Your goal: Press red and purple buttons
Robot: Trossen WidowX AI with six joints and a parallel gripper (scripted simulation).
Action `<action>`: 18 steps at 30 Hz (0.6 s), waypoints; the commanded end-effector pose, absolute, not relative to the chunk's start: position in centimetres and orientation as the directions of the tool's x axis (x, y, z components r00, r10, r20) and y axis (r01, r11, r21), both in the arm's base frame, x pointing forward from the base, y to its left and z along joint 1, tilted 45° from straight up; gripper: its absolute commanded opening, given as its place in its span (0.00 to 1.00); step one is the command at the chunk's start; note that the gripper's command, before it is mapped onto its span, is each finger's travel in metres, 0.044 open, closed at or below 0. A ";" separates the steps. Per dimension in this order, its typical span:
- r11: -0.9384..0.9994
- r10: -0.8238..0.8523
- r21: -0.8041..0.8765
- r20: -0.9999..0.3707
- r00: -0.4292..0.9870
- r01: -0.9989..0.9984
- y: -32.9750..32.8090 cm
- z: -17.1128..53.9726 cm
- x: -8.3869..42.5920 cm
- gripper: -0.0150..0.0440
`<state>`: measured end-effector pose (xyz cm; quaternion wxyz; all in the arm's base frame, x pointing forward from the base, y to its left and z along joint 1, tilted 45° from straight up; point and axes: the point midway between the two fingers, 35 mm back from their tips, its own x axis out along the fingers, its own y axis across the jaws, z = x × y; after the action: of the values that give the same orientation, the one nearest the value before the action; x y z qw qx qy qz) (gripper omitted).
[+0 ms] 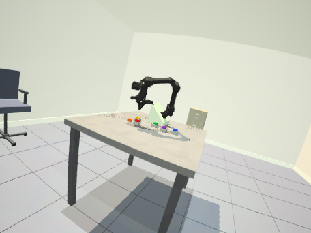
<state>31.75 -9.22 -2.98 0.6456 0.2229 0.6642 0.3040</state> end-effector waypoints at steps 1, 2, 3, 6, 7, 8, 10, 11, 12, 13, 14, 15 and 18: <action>0.715 0.687 0.691 -0.722 -0.080 -0.103 -9.3 -2.3 31.7 0.29; 0.716 0.686 0.691 -0.723 -0.080 -0.103 -8.9 -1.7 31.7 0.29; 0.717 0.685 0.689 -0.724 -0.080 -0.102 -8.1 -0.7 31.7 0.29; 0.720 0.682 0.687 -0.727 -0.079 -0.100 -5.1 2.8 31.2 0.29; 0.721 0.682 0.686 -0.727 -0.079 -0.099 -4.0 3.9 30.9 0.29; 0.721 0.682 0.686 -0.727 -0.079 -0.099 -3.0 5.0 30.5 0.29; 0.720 0.683 0.687 -0.726 -0.079 -0.098 -1.0 7.0 29.6 0.29; 0.719 0.684 0.688 -0.725 -0.080 -0.098 0.0 7.9 29.0 0.29; 0.718 0.685 0.690 -0.724 -0.080 -0.097 0.9 8.8 28.4 0.29; 0.716 0.687 0.691 -0.723 -0.081 -0.097 1.9 9.7 27.7 0.29; 0.714 0.688 0.693 -0.721 -0.082 -0.097 2.8 10.5 27.0 0.29; 0.712 0.690 0.695 -0.719 -0.083 -0.097 3.7 11.2 26.2 0.29; 0.706 0.696 0.701 -0.713 -0.086 -0.097 5.6 12.8 24.2 0.29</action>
<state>26.62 3.43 11.06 0.6427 0.2144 0.6669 0.3103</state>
